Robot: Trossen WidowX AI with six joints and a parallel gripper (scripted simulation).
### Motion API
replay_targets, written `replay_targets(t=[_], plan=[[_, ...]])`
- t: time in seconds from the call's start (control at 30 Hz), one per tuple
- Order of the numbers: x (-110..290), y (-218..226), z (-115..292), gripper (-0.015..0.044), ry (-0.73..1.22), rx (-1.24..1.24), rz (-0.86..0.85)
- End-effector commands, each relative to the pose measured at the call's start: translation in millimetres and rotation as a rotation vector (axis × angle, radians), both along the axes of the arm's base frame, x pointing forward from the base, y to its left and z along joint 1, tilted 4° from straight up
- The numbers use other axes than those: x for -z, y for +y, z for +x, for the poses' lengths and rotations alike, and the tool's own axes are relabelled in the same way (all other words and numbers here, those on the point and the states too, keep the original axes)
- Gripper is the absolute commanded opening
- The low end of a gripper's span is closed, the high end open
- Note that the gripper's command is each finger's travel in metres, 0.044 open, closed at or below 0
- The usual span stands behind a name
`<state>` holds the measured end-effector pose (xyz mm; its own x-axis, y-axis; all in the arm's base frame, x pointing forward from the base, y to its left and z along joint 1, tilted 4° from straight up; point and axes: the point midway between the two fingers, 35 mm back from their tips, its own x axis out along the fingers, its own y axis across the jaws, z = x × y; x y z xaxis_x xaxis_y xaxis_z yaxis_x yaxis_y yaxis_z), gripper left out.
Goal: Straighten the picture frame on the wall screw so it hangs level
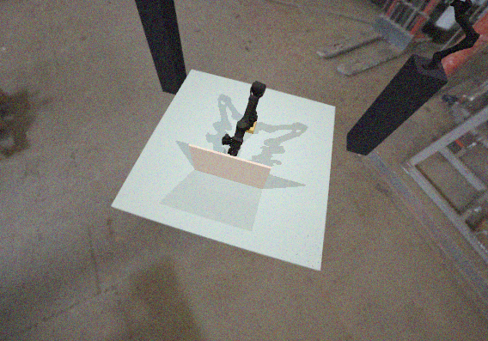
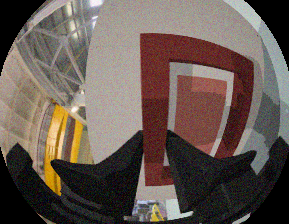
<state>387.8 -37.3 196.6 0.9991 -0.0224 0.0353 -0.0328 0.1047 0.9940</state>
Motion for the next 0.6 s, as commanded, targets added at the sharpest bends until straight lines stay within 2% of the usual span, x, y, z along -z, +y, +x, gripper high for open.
replay_targets(t=[0.0,0.57], plan=[[-3.9,-0.1,0.4,0.0,-0.011,-0.002,-0.001],[-5.0,-5.2,0.2,0.0,-0.011,-0.002,-0.002]])
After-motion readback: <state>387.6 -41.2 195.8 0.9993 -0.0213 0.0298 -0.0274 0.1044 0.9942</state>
